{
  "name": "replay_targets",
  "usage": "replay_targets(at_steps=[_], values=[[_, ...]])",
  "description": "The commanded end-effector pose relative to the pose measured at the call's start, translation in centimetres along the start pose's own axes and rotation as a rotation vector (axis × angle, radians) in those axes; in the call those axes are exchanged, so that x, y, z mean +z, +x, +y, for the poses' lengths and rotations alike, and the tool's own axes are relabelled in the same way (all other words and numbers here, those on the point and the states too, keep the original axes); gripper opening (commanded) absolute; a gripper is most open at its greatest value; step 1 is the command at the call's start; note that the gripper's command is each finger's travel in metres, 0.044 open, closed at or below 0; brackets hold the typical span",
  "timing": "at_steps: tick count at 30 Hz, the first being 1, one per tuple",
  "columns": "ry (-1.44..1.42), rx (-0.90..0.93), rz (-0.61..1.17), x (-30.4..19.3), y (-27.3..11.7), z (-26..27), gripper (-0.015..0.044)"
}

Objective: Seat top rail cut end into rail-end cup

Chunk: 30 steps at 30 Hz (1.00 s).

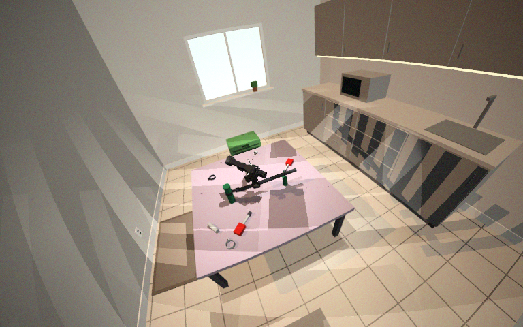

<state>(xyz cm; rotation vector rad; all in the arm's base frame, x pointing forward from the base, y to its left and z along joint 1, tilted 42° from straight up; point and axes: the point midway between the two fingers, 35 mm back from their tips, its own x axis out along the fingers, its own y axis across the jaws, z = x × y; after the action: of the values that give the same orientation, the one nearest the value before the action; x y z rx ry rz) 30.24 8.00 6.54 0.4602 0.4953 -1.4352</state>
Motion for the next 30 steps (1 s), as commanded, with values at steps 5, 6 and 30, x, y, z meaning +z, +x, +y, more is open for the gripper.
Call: replay_targets(at_steps=[5,6,30], values=[[0.000,0.014,-0.008,0.72,-0.32,0.09,0.0000],[0.000,0.014,-0.008,0.72,-0.32,0.09,0.0000],[0.000,0.000,-0.004,0.10,-0.13,-0.02,0.0000]])
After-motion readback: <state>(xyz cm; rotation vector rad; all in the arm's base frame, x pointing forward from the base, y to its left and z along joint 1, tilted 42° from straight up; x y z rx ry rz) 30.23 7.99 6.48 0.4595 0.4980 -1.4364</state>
